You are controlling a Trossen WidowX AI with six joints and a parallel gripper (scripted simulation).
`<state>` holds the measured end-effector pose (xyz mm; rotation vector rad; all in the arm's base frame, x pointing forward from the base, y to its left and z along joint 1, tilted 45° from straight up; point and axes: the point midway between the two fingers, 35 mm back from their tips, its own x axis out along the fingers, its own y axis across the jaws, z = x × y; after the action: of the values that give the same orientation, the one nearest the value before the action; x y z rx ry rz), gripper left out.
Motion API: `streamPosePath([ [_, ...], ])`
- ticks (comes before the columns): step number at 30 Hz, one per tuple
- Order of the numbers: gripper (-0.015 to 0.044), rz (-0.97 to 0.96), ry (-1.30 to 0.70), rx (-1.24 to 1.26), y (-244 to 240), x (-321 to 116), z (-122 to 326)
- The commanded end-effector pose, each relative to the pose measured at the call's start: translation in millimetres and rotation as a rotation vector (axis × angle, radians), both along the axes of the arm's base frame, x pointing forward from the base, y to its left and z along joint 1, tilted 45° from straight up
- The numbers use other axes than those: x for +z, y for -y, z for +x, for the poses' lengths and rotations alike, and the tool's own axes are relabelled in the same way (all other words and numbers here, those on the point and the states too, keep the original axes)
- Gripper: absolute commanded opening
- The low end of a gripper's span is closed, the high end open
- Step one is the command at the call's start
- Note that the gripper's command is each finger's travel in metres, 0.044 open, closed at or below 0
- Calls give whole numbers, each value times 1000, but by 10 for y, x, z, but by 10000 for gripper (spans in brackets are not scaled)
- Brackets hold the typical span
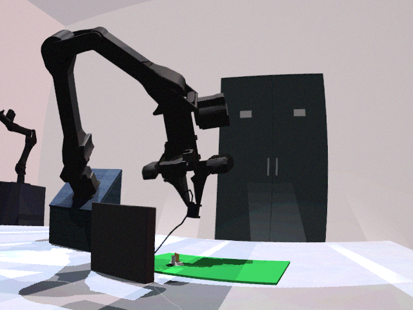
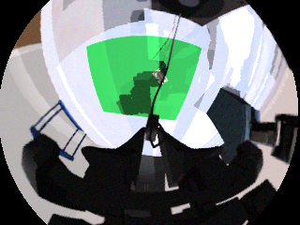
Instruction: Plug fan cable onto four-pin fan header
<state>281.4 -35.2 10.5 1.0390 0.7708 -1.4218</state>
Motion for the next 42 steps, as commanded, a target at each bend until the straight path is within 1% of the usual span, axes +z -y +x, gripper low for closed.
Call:
streamPosePath([
  [1, 0, -24, -62, 110, 26, 16, 63],
  [23, 0, -125, -437, 753, 165, 157, 454],
  [42, 0, -165, -801, 1293, 293, 256, 766],
])
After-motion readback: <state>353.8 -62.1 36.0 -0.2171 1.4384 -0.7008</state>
